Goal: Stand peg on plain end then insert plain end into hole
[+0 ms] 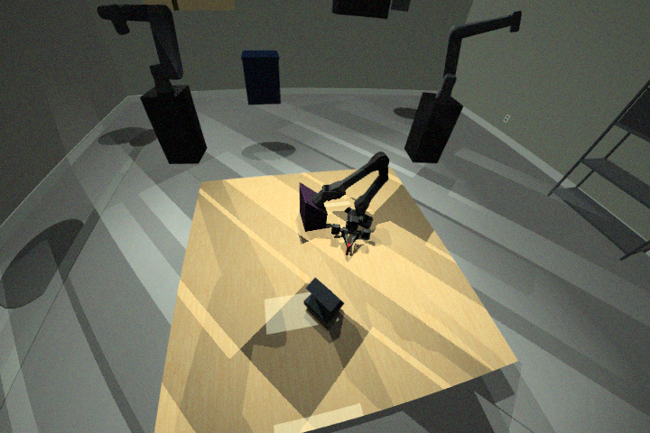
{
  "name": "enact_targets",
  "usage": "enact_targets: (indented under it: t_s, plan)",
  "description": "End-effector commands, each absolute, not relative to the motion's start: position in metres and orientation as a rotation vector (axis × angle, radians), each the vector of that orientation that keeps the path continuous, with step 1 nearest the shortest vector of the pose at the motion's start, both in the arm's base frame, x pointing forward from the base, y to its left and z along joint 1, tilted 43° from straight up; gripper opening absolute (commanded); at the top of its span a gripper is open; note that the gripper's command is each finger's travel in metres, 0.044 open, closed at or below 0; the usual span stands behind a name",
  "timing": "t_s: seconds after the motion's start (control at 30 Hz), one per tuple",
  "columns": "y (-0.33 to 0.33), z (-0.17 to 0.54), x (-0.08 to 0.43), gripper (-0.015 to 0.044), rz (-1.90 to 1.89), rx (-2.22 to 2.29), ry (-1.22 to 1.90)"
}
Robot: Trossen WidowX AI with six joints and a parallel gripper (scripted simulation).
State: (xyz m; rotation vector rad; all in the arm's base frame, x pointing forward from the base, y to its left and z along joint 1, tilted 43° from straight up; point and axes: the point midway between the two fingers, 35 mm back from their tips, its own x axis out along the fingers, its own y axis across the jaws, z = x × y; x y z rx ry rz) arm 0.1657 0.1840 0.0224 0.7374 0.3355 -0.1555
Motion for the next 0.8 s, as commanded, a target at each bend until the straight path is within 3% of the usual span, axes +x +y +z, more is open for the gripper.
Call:
enact_targets:
  t_s: [0.0, 0.17, 0.27, 0.77]
  plan:
    - [0.1861, 0.0213, 0.1644, 0.0051, -0.155, 0.737, 0.336]
    - [0.1851, 0.0218, 0.1646, 0.0051, -0.156, 0.737, 0.333]
    - [0.1842, 0.0224, 0.1649, 0.0130, -0.156, 0.736, 0.329]
    - [0.1842, 0.0224, 0.1649, 0.0130, -0.156, 0.736, 0.329]
